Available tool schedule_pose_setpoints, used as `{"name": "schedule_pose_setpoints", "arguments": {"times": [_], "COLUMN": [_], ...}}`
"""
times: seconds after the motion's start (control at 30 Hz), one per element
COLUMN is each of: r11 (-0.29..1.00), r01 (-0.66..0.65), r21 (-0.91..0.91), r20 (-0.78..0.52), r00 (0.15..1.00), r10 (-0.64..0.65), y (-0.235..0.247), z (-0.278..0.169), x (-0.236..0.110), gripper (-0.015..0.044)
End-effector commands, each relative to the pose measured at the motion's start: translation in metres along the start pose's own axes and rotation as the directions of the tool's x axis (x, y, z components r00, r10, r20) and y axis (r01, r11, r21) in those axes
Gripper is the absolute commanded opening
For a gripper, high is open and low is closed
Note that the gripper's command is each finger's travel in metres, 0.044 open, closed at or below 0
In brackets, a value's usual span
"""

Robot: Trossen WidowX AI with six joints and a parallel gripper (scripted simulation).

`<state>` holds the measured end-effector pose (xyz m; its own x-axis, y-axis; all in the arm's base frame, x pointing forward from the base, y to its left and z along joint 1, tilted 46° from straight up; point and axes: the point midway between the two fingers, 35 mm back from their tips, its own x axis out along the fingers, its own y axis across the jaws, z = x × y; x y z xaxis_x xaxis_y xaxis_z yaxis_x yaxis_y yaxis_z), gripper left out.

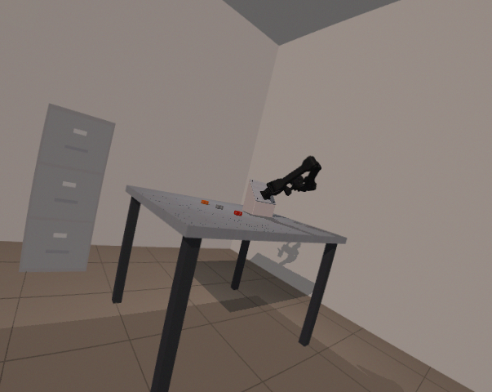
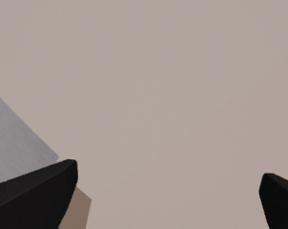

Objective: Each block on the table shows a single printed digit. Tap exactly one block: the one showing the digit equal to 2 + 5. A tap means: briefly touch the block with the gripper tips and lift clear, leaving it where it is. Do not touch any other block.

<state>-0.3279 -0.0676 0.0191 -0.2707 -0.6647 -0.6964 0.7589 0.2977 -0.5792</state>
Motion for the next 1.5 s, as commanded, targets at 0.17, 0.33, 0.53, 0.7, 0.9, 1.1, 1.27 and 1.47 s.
{"name": "schedule_pose_setpoints", "arguments": {"times": [0.17,0.33,0.53,0.7,0.9,1.1,1.27,1.47], "r11": [0.982,0.901,0.753,0.555,0.277,0.009,-0.17,-0.309], "r01": [0.068,0.193,0.419,0.643,0.866,0.986,0.979,0.837], "r21": [0.175,0.389,0.507,0.528,0.417,0.165,-0.112,-0.452], "r20": [-0.103,-0.247,-0.485,-0.693,-0.885,-0.986,-0.982,-0.872], "r00": [0.993,0.964,0.861,0.704,0.456,0.165,-0.084,-0.341], "r10": [-0.051,-0.1,-0.153,-0.155,-0.092,0.031,0.167,0.352], "y": [0.005,0.021,0.032,0.056,0.099,0.151,0.196,0.247], "z": [-0.037,-0.08,-0.123,-0.147,-0.151,-0.122,-0.073,0.008], "x": [-0.033,-0.081,-0.159,-0.242,-0.345,-0.443,-0.515,-0.582], "gripper": [0.04,0.04,0.04,0.04,0.04,0.04,0.04,0.04]}}
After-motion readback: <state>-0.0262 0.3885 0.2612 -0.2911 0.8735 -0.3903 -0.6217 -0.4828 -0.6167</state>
